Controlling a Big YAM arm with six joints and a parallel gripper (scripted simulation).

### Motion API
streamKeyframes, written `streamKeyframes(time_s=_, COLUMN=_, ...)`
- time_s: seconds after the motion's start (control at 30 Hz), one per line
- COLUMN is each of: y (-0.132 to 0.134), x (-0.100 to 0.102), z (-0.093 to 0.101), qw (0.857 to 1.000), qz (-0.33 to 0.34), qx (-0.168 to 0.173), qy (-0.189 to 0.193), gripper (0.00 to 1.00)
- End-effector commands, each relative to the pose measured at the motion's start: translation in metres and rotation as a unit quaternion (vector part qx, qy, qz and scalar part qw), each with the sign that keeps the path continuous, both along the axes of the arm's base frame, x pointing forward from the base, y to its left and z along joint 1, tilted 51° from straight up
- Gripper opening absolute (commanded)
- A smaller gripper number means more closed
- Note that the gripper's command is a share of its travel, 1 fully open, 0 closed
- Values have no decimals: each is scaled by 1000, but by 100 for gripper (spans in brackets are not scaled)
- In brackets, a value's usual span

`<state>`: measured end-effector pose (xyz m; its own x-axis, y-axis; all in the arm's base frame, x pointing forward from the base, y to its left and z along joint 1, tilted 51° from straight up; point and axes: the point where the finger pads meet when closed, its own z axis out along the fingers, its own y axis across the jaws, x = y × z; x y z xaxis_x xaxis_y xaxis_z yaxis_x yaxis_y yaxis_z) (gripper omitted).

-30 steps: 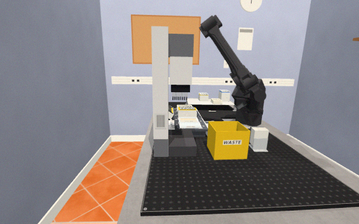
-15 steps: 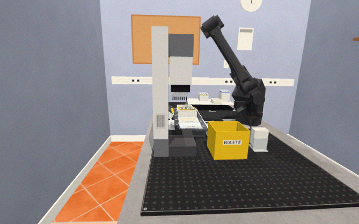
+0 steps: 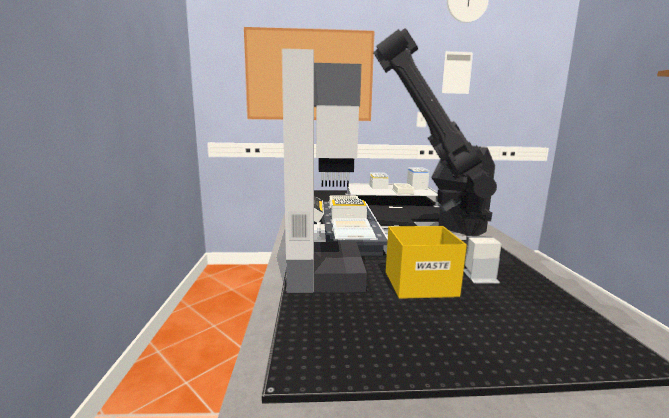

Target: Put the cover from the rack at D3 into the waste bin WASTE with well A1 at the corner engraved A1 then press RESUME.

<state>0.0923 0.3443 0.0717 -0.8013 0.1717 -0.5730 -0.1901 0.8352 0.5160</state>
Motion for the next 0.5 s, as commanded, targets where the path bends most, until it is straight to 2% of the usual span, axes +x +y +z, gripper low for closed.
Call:
streamKeyframes(time_s=0.0, y=8, x=-5, z=4, qw=1000, qz=2, qx=4, qy=2, gripper=0)
streamKeyframes(time_s=0.47, y=27, x=-10, z=15, qw=1000, qz=3, qx=5, qy=2, gripper=0)
